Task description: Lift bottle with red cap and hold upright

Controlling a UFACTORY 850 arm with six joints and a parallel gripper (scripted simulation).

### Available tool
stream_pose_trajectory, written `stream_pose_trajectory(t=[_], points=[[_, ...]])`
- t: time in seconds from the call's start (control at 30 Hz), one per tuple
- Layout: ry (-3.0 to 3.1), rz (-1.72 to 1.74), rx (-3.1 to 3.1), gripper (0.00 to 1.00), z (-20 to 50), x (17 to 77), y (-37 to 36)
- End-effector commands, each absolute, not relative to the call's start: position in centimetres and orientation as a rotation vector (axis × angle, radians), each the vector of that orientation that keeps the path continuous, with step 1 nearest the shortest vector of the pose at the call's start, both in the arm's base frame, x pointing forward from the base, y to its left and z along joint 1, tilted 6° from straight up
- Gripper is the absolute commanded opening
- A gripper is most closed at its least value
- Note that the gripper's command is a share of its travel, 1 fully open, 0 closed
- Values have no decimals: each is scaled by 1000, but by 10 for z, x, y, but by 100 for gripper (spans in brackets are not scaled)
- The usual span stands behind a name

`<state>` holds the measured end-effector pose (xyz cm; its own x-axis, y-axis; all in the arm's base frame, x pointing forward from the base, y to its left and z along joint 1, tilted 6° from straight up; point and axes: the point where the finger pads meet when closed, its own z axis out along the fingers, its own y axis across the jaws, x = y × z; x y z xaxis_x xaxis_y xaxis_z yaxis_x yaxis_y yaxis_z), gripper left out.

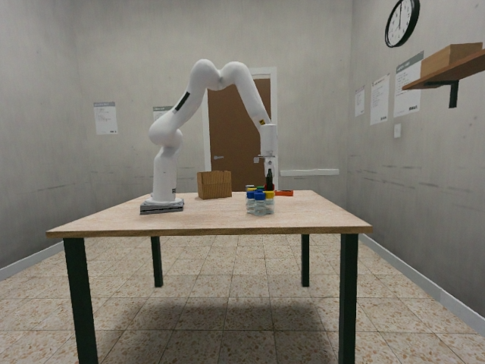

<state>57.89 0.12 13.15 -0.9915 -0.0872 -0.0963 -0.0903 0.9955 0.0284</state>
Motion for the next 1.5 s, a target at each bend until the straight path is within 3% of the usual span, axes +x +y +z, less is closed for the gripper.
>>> stream_pose_trajectory(t=[0.0,1.47], points=[[3041,50,-136,0,139,579,1],[3041,50,-135,0,167,576,0]])
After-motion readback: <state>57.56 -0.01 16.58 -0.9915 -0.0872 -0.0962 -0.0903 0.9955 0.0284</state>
